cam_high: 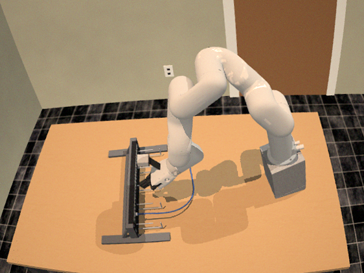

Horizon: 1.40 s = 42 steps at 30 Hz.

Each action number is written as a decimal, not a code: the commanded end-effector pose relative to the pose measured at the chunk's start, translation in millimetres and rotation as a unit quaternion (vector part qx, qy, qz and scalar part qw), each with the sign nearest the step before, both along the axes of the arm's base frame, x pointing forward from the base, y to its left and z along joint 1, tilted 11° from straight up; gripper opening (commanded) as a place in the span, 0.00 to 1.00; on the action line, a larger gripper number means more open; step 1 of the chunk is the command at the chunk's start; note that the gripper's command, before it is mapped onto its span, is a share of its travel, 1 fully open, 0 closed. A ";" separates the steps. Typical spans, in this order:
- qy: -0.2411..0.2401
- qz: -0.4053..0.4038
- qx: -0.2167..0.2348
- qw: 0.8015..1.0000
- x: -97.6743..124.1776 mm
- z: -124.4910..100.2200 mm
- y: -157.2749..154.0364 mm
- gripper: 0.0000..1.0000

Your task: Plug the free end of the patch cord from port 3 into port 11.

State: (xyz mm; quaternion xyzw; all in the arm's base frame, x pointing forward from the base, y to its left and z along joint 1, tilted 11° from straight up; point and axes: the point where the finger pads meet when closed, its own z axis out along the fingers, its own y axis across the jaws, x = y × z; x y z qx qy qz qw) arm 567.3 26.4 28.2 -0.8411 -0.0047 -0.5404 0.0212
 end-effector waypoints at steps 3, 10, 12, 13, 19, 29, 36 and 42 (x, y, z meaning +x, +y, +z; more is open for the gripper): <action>-0.002 0.000 0.000 1.000 1.0 1.5 0.0 0.00; -0.002 0.000 0.000 1.000 1.0 1.5 0.0 0.00; -0.002 0.000 0.000 1.000 1.0 1.5 0.0 0.00; -0.002 0.000 0.000 1.000 1.0 1.5 0.0 0.00; -0.002 0.000 0.000 1.000 1.0 1.5 0.0 0.00; -0.002 0.000 0.000 1.000 -19.7 10.9 -0.9 0.00; -0.002 0.000 0.000 1.000 -55.9 27.3 -2.5 0.00; -0.002 0.000 0.000 1.000 -100.4 47.4 -4.5 0.00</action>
